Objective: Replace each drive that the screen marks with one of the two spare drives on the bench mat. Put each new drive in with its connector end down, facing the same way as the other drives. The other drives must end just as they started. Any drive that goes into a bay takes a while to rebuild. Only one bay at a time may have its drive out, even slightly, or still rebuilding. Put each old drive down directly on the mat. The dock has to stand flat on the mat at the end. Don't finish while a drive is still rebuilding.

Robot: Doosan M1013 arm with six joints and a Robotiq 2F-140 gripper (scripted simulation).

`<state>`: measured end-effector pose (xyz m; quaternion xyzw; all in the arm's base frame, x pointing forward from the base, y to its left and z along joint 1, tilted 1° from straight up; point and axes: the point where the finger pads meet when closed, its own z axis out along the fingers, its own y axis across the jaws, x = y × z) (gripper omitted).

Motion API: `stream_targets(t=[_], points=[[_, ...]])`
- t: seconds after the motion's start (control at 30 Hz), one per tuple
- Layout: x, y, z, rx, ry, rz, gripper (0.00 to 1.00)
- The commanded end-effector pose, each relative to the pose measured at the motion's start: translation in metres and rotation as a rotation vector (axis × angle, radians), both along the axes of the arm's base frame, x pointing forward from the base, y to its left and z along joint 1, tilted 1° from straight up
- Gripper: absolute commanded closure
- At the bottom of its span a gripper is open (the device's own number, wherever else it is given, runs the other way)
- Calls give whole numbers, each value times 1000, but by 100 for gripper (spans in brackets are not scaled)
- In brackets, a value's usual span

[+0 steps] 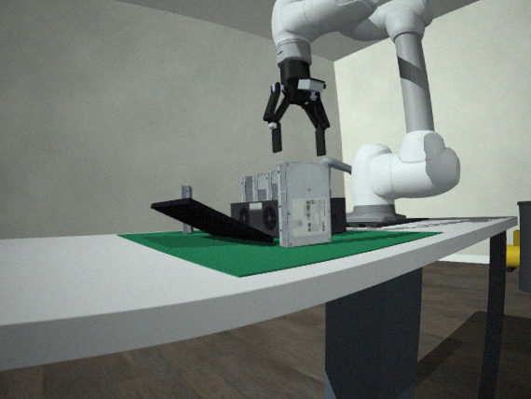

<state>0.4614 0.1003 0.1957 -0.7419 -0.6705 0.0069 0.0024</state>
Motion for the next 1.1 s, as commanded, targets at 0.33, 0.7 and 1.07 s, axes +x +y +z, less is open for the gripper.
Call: stream_targets(t=[0.33, 0.7, 1.07], points=[[0, 0, 0, 0, -1, 0, 11], [0, 0, 0, 0, -1, 0, 11], [0, 0, -7, 0, -1, 0, 11]])
